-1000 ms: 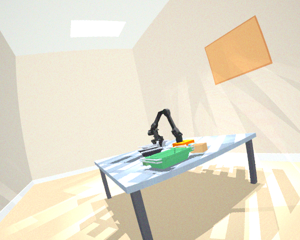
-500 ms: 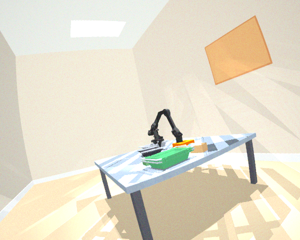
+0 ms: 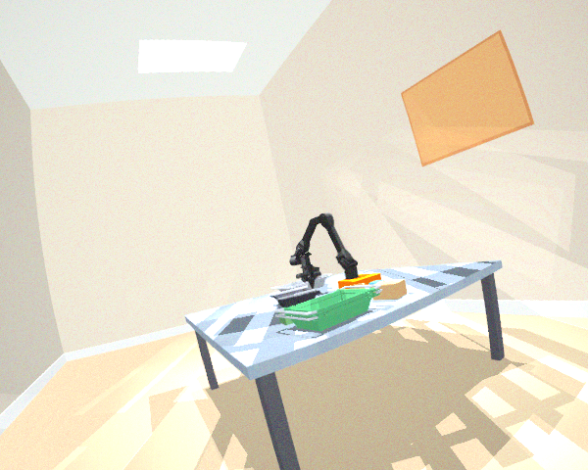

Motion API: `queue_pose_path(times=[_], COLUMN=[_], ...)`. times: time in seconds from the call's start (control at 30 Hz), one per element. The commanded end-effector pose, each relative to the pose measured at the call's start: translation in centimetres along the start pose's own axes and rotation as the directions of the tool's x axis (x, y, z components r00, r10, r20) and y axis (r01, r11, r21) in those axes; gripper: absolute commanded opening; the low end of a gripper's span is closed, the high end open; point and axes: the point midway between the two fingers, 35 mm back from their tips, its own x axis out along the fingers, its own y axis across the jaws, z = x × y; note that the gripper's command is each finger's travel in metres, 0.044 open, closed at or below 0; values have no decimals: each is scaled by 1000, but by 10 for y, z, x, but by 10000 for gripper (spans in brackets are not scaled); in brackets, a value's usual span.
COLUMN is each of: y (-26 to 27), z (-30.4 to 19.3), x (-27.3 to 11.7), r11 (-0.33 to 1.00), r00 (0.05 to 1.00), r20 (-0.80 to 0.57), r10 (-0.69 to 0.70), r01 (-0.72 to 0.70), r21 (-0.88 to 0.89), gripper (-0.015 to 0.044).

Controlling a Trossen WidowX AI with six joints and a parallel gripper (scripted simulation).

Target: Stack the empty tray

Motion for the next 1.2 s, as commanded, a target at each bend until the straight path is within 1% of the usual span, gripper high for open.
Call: queue_pose_path(times=[0.0,0.47,0.6,0.97,1.17], y=[-1,-1,0,0,0], z=[1,1,0,0,0], x=[0,0,-10,-76,-80], r11=[1000,1000,1000,1000,1000], r00=[1000,1000,1000,1000,1000], r20=[3,3,3,3,3], r10=[-5,-5,-5,-5,-5], r01=[5,5,5,5,5], r21=[4,4,4,4,4], gripper=[121,28,1,0,0])
